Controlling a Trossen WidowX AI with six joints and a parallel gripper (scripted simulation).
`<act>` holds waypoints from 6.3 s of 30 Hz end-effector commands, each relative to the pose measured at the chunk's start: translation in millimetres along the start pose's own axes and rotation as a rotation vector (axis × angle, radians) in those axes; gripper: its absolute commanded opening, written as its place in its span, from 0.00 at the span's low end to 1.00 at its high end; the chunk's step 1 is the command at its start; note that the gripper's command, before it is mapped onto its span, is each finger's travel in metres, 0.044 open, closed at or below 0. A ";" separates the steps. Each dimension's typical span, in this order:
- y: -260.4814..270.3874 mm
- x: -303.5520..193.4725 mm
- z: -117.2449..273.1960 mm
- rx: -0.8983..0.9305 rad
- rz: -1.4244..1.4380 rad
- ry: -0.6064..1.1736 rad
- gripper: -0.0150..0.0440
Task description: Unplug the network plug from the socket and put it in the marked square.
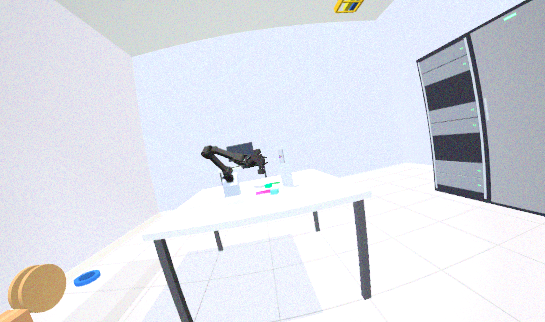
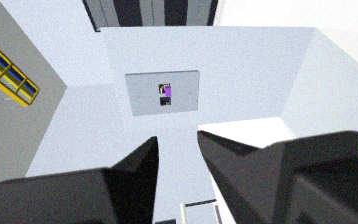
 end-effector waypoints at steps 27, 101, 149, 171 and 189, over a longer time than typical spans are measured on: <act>-0.5 15.9 -63.1 0.020 -0.037 0.020 0.52; 0.6 25.9 -107.8 0.022 -0.037 0.018 0.25; -0.1 16.0 -81.3 0.021 -0.037 0.019 0.25; -0.4 11.0 -69.3 0.020 -0.037 0.019 0.25; -0.6 7.1 -59.5 0.020 -0.037 0.019 0.25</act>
Point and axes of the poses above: the point midway between the two fingers, 35 mm back from their tips, its own z axis back along the fingers, its own y axis across the jaws, x = y × z, the point moved 7 cm from there along z, back along the fingers, and after that the axes turned 2 degrees about -z, right-handed, at the moved point
